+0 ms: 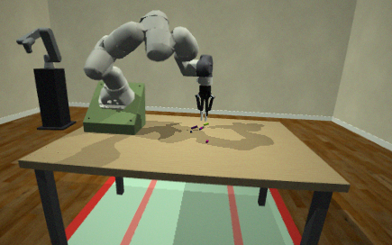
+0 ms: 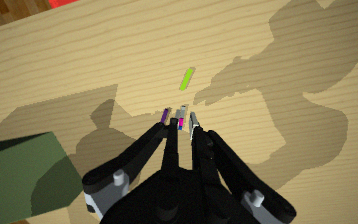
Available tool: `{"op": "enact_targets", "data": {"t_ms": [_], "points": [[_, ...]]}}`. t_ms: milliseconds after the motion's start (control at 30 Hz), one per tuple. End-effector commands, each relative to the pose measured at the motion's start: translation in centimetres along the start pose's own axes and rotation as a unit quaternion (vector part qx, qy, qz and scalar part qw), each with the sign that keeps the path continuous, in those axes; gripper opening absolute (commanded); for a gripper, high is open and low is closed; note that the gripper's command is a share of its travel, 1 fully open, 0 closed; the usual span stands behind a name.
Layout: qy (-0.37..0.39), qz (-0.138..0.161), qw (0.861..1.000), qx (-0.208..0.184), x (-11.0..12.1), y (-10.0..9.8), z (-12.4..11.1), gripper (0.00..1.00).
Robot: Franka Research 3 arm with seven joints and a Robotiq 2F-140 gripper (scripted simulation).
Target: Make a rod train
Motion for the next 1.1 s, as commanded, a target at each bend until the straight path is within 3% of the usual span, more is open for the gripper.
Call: {"op": "enact_targets", "data": {"t_ms": [0, 167, 400, 433, 1067], "points": [[-0.004, 0.004, 1.0, -0.005, -0.2, -1.9, -0.2, 0.15], [-0.004, 0.004, 1.0, -0.005, -0.2, -3.6, -0.2, 0.15], [-0.004, 0.004, 1.0, -0.005, -0.2, -4.0, -0.2, 0.15], [-0.004, 0.004, 1.0, -0.005, -0.2, -4.0, -0.2, 1.0], [-0.004, 0.004, 1.0, -0.005, -0.2, -4.0, -0.2, 1.0]]}}
Point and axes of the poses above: the point where the finger pads meet when closed, its own y axis out along the fingers, its own x axis across the jaws, z = x × y, the point moved 5 cm from there along -y, back along the fingers, and after that the axes turned 13 degrees about -y, right-handed, at the moved point
